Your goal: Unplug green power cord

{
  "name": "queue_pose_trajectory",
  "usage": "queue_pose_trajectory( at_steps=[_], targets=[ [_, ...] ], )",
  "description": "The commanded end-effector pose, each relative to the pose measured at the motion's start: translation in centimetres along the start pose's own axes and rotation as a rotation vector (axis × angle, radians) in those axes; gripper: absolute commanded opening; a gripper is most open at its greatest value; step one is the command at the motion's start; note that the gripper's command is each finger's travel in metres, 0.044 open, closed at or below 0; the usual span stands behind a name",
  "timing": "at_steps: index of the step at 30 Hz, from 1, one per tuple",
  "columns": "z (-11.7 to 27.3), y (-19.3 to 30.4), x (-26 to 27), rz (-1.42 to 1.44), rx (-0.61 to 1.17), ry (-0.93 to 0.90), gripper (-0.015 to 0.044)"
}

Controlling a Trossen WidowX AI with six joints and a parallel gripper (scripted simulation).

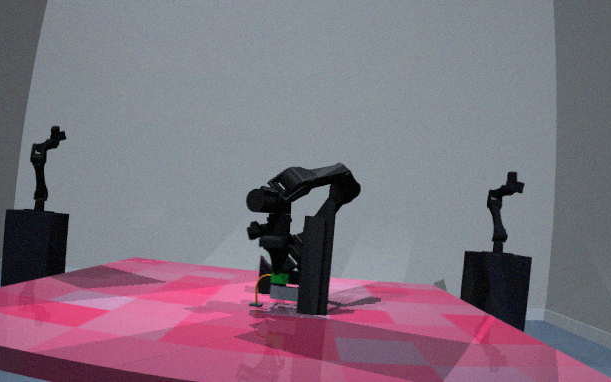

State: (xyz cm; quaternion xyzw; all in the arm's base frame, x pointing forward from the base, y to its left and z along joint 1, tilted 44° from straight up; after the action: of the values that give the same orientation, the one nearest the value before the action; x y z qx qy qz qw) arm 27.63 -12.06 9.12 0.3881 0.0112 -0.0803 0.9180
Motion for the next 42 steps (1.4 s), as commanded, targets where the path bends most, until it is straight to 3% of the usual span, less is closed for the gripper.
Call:
queue_pose_trajectory(
  at_steps=[1, 18, 31, 35, 38, 42],
  targets=[
    [0.6, -2.3, -0.2, -0.018, -0.045, -0.001, 0.0],
    [1.0, -5.0, -0.8, -0.021, -0.045, -0.002, 0.0],
    [0.8, -4.4, -1.0, -0.022, -0.04, -0.003, 0.0341],
    [1.4, -6.6, -1.1, -0.022, -0.043, -0.003, 0.044],
    [2.2, -9.9, -1.7, -0.022, -0.044, -0.003, 0.044],
    [2.3, -10.3, -1.7, -0.022, -0.044, -0.003, 0.044]
  ],
)
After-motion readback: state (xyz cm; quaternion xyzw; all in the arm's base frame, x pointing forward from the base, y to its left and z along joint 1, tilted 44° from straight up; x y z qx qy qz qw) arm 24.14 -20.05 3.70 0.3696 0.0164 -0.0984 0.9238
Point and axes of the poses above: the point midway between the two fingers, 35 mm back from their tips, its own z axis back along the fingers, its own x axis across the jaws, y = z × x, the point moved 7 cm from there along z, back along the fingers, and after that the axes turned 6 degrees about z, right-handed, at the moved point
